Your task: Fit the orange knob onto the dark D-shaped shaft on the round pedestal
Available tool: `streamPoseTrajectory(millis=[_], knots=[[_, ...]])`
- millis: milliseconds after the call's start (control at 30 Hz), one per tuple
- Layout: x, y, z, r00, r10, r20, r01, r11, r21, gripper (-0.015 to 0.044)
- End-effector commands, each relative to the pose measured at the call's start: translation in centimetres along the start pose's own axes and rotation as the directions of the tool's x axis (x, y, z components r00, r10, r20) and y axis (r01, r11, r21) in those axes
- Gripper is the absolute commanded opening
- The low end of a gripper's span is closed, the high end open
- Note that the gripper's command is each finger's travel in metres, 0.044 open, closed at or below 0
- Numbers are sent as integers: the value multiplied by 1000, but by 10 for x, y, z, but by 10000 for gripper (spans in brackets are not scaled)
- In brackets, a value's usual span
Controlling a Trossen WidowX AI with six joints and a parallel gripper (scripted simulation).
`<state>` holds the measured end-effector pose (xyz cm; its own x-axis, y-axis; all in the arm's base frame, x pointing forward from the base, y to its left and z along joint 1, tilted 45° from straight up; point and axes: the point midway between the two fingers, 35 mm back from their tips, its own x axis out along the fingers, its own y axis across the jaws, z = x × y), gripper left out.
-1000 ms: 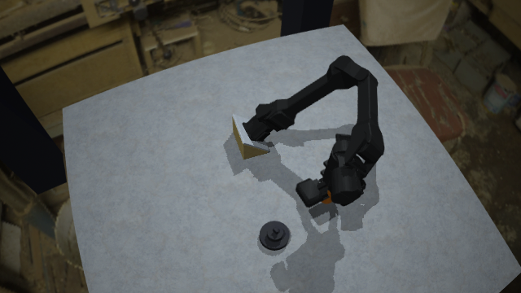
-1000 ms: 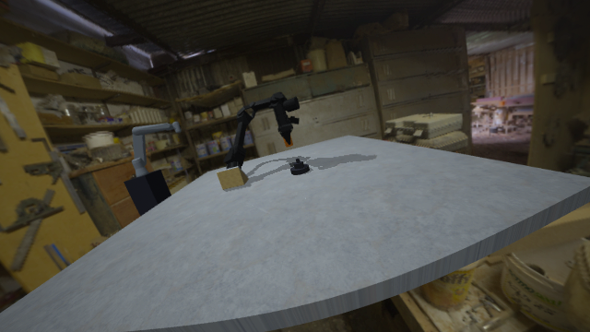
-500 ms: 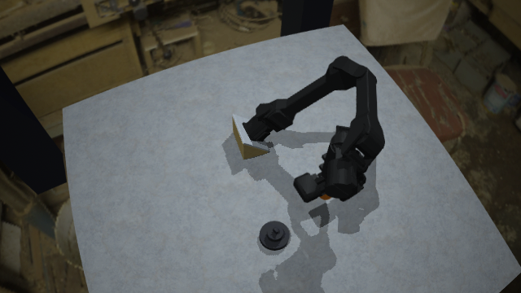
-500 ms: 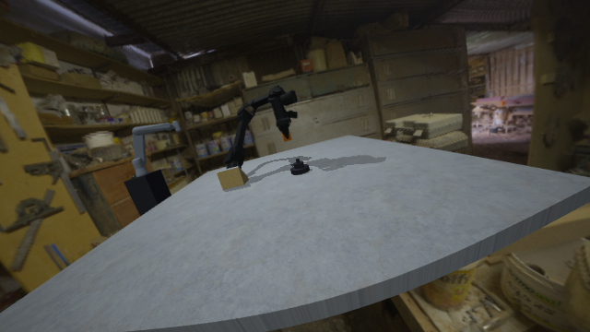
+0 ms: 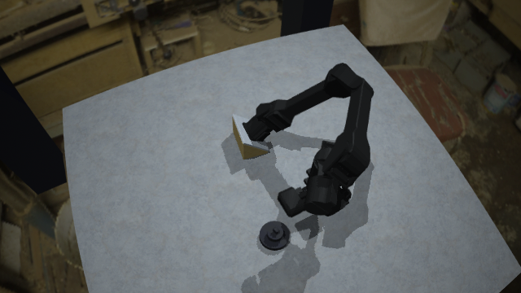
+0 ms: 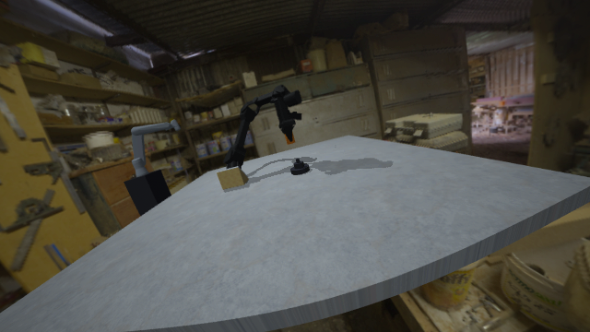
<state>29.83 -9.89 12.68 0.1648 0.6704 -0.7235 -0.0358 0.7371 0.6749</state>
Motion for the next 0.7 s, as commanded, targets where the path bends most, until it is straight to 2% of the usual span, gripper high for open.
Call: streamPoseTrajectory(millis=[0,667], knots=[[3,-14,2,1000,-5,-2,5,1000,-10,0],[26,-74,2,1000,2,-17,-2,1000,-21,0]])
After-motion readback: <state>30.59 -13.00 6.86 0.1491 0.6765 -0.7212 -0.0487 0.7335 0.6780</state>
